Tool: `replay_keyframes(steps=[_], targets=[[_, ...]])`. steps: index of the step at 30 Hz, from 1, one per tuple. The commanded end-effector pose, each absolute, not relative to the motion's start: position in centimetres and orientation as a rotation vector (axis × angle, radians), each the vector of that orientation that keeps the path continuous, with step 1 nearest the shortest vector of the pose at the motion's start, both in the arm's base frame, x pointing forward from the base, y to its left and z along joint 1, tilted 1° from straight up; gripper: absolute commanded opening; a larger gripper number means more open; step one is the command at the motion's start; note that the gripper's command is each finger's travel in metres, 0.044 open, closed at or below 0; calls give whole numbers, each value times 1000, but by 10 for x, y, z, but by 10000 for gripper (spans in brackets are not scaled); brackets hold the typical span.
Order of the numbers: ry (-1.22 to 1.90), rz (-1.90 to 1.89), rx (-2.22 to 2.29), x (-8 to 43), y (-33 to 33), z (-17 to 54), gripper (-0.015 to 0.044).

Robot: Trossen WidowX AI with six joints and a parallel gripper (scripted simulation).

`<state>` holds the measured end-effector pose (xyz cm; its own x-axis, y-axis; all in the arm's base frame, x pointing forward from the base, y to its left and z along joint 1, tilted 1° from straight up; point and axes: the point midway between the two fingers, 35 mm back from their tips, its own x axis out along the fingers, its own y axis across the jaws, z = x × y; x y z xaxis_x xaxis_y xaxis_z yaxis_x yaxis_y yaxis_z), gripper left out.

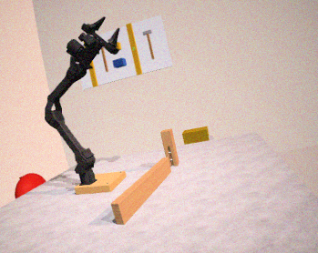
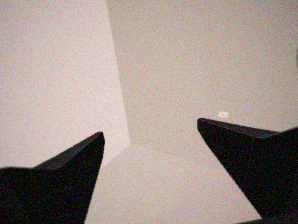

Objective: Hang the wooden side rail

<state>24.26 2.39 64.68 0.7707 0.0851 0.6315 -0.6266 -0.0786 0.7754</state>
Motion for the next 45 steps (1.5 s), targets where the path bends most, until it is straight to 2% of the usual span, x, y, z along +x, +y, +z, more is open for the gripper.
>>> replay_keyframes(steps=[1,2,14,24,34,45], targets=[[-449,621,1544,244,24,645,426],[-442,614,1530,248,26,641,440],[-271,498,1176,322,65,530,440],[-125,471,856,352,99,421,440],[11,506,524,349,129,304,440],[142,607,165,307,150,183,440]])
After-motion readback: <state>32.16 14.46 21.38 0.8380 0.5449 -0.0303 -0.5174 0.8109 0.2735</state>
